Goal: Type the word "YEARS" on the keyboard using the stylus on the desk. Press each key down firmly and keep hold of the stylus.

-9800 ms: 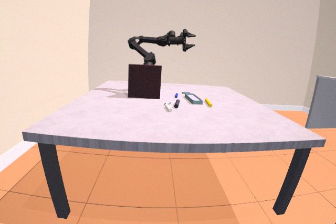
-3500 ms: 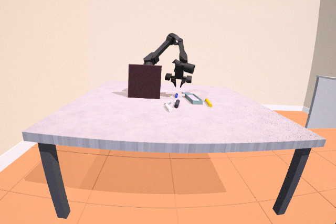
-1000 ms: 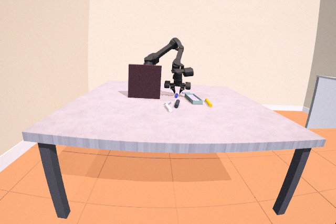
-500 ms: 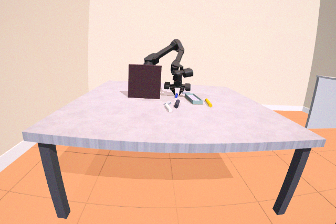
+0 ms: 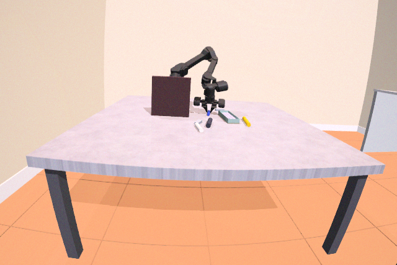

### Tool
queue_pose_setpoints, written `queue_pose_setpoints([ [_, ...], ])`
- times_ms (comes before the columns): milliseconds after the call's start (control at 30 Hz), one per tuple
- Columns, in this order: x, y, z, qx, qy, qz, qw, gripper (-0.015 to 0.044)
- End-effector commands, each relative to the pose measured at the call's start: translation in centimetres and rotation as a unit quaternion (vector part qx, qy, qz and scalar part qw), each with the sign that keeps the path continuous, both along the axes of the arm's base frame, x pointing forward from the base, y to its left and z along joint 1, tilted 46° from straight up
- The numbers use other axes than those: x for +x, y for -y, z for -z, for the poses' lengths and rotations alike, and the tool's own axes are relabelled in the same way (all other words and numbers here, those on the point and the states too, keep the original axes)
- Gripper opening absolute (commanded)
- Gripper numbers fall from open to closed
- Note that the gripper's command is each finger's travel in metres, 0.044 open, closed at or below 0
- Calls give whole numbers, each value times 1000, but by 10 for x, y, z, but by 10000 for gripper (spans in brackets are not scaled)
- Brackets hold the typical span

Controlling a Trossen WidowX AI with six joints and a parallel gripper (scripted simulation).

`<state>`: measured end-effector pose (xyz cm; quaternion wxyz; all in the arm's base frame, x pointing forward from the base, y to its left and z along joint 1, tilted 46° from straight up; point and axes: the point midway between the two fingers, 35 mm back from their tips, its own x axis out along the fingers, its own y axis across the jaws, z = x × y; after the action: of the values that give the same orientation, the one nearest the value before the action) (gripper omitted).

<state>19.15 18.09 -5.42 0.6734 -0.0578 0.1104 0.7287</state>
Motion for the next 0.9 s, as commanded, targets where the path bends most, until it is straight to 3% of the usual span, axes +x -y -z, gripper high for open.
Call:
queue_pose_setpoints([
  [0, 0, 0, 0, -1, 1, 0, 1000, 0],
  [867, 6, 25, -16, -7, 2, 0, 1000, 0],
])
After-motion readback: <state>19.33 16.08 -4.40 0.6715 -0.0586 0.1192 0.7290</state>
